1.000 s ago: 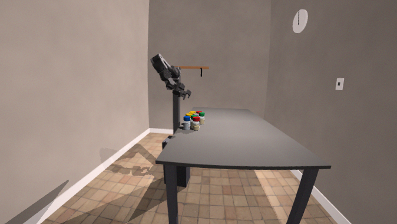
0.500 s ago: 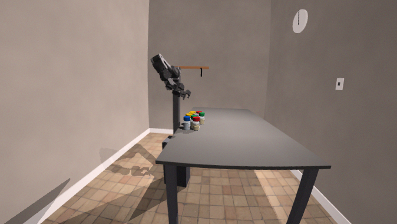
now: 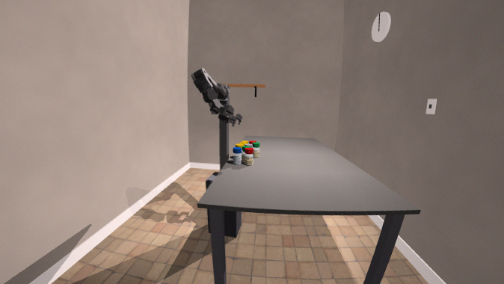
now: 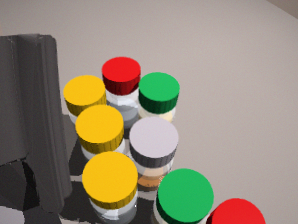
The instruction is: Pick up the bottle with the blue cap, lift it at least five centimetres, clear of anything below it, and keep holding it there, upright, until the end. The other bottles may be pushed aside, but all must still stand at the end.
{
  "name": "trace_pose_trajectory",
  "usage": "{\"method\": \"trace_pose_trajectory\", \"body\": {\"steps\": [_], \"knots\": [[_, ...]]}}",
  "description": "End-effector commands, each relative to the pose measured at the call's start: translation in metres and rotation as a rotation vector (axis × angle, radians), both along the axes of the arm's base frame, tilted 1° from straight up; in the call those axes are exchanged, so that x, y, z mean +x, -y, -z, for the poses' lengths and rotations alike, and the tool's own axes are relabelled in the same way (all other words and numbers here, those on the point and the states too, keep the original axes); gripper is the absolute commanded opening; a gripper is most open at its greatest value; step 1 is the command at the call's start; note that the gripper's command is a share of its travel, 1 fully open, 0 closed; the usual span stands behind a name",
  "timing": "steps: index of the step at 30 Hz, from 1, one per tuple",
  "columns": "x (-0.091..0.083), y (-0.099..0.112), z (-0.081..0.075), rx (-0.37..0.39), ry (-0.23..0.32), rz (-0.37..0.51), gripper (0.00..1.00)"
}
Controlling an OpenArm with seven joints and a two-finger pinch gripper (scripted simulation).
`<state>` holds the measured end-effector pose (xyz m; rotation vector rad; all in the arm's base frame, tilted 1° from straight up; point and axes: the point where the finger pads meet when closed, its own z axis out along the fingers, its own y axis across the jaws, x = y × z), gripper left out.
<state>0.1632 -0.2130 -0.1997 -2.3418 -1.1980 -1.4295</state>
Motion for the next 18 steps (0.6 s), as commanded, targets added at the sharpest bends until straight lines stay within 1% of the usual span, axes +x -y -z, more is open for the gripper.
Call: {"method": "trace_pose_trajectory", "body": {"steps": [1,6,7,16,18], "knots": [[-0.0002,0.0006,-0.0016,-0.121,-0.121,0.042,0.45],[-0.0002,0.0006,-0.0016,-0.121,-0.121,0.042,0.45],[0.0003,0.0002,-0.0007,-0.012,-0.009,0.005,0.45],[-0.0002,0.0006,-0.0016,-0.121,-0.121,0.042,0.45],[-0.0002,0.0006,-0.0016,-0.121,-0.121,0.042,0.45]]}}
